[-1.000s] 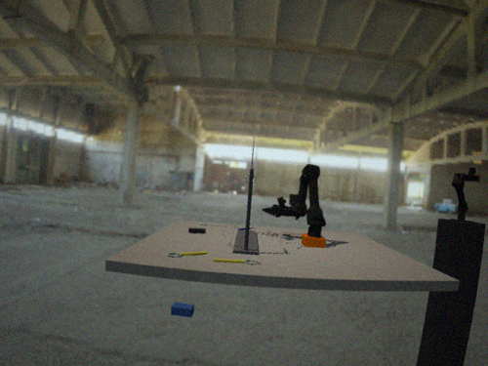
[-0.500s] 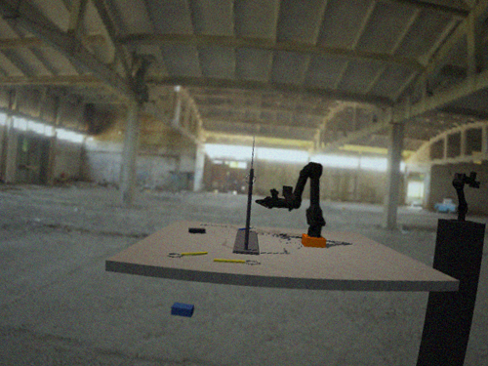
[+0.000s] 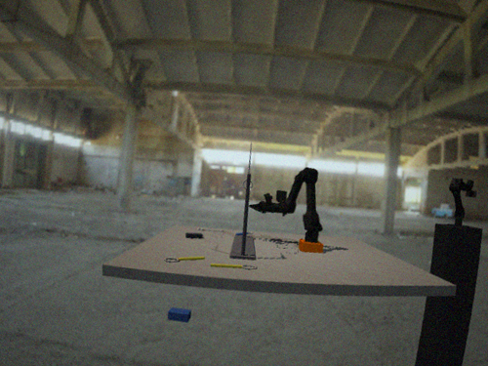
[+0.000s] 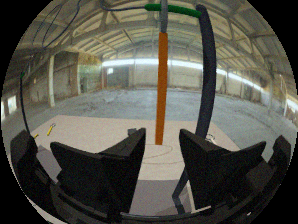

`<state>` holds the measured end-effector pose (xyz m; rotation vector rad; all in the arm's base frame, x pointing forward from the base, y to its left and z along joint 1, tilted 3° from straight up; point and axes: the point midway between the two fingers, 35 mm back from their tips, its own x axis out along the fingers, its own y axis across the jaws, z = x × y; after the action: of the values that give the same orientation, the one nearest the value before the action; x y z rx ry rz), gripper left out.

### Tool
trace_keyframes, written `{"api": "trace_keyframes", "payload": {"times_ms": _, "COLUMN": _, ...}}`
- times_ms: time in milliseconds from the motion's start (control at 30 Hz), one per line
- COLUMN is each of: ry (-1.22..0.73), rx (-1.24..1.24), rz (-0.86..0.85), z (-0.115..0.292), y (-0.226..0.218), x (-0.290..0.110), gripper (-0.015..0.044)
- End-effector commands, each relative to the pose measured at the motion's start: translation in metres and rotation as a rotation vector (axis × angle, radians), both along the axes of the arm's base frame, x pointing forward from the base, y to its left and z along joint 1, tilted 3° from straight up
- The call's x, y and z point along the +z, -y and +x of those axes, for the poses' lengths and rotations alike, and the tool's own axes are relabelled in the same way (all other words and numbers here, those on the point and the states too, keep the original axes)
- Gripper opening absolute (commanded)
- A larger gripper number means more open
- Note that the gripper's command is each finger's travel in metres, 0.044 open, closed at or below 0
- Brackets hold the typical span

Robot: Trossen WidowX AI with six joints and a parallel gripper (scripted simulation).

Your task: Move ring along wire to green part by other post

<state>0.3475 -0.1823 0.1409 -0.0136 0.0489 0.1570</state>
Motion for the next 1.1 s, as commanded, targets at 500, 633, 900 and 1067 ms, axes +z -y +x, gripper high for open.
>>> {"api": "trace_keyframes", "payload": {"times_ms": 500, "ry": 0.006, "rx": 0.0, "rz": -0.001, "z": 0.031, "y": -0.004, "x": 0.001, "gripper": 0.016}}
{"api": "trace_keyframes", "payload": {"times_ms": 633, "ry": 0.007, "rx": 0.0, "rz": -0.001, "z": 0.037, "y": -0.006, "x": 0.001, "gripper": 0.016}}
{"api": "trace_keyframes", "payload": {"times_ms": 900, "ry": 0.008, "rx": 0.0, "rz": 0.0, "z": 0.05, "y": -0.009, "x": 0.001, "gripper": 0.016}}
{"api": "trace_keyframes", "payload": {"times_ms": 1067, "ry": 0.009, "rx": 0.0, "rz": 0.0, "z": 0.057, "y": -0.011, "x": 0.0, "gripper": 0.016}}
